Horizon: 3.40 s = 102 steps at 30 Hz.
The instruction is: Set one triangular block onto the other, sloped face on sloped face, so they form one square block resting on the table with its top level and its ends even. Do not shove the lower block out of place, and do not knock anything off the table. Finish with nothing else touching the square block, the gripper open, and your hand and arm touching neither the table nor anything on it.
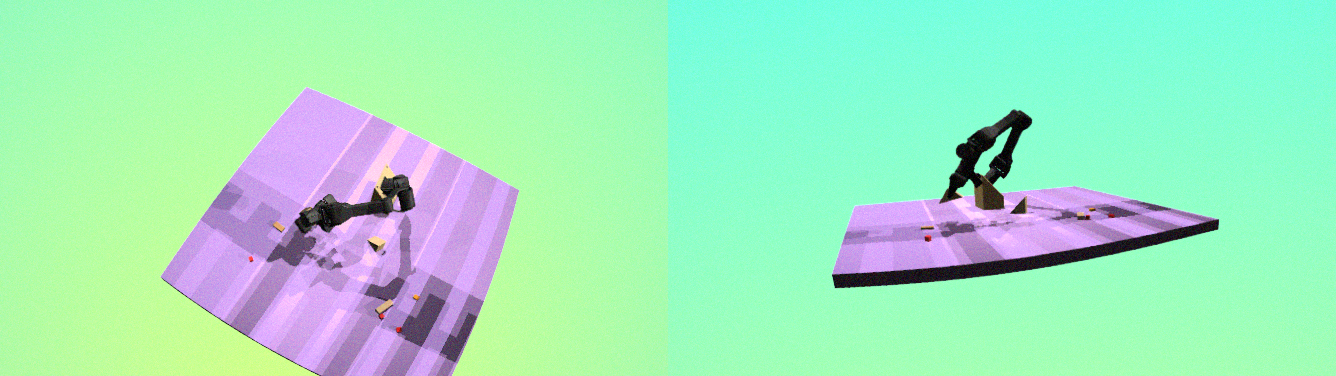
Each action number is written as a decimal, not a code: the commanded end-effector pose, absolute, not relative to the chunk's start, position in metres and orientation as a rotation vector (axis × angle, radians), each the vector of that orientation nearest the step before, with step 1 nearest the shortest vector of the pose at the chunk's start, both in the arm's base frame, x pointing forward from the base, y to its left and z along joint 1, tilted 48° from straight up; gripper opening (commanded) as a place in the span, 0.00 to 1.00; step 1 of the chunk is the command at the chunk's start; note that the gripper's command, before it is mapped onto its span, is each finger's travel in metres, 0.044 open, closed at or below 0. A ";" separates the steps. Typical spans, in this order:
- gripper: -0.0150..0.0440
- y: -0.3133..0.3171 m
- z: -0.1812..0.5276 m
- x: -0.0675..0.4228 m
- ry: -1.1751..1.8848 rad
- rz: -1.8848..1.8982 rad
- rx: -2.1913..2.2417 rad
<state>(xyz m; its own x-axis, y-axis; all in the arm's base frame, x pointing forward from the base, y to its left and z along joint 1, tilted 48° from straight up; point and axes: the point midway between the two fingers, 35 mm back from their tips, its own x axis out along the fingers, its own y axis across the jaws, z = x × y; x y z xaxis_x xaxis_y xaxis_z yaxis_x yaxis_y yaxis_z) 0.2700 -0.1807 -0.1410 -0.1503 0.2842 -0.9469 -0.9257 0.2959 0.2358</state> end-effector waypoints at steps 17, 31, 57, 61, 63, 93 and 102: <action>0.25 -0.199 -0.142 0.266 0.985 1.161 -0.146; 0.25 -0.196 -0.115 0.263 0.958 1.151 -0.106; 0.25 -0.150 -0.008 0.228 0.959 1.155 -0.097; 0.25 -0.140 0.006 0.221 0.960 1.155 -0.096; 0.25 -0.135 0.012 0.217 0.960 1.156 -0.095; 0.25 -0.050 0.051 0.194 0.964 1.153 -0.093; 0.25 -0.011 0.036 0.203 0.957 1.158 -0.089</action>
